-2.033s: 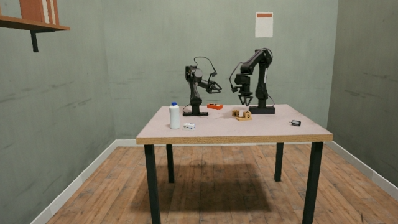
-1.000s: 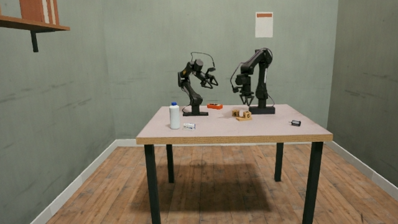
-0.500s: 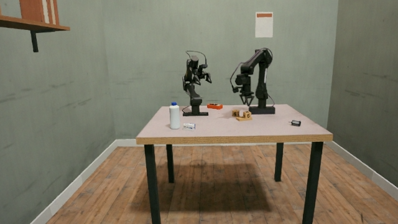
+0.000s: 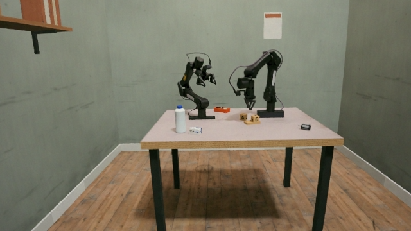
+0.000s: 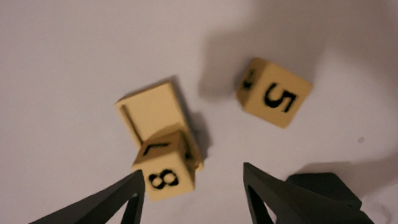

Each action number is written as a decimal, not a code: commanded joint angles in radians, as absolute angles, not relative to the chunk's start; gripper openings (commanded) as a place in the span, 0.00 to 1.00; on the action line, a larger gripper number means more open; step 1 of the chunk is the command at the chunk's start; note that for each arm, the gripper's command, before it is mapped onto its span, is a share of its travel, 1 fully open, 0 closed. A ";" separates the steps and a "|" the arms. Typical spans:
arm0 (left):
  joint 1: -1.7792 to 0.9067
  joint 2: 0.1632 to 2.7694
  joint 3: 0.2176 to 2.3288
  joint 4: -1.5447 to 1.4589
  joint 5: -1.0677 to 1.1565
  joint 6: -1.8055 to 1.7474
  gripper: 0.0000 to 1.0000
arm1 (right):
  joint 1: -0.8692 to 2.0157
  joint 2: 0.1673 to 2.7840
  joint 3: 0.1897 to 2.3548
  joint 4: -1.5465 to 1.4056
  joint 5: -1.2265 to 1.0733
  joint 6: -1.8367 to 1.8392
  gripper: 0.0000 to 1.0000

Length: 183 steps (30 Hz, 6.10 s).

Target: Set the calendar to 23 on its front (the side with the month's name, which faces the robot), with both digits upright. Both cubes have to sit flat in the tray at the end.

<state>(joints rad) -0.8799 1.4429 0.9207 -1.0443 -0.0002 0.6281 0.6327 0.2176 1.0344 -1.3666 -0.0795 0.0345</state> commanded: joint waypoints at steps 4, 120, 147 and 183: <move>-1.055 1.460 0.858 -0.950 0.008 0.756 0.69 | 0.710 0.195 1.060 -1.395 0.005 0.088 1.00; -1.215 1.519 0.747 -0.778 0.000 0.792 0.40 | 2.233 0.078 1.076 -1.495 0.564 0.383 1.00; -0.950 1.508 1.065 -1.102 0.000 1.112 0.40 | 2.233 0.078 1.076 -1.495 0.564 0.383 1.00; -0.812 1.659 1.178 -1.066 -0.001 0.430 0.40 | 2.233 0.078 1.076 -1.495 0.564 0.383 1.00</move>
<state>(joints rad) -0.7948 1.6470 1.1374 -1.0515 0.0143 0.5770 2.2295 0.0872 1.0599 -1.4921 0.5533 0.3786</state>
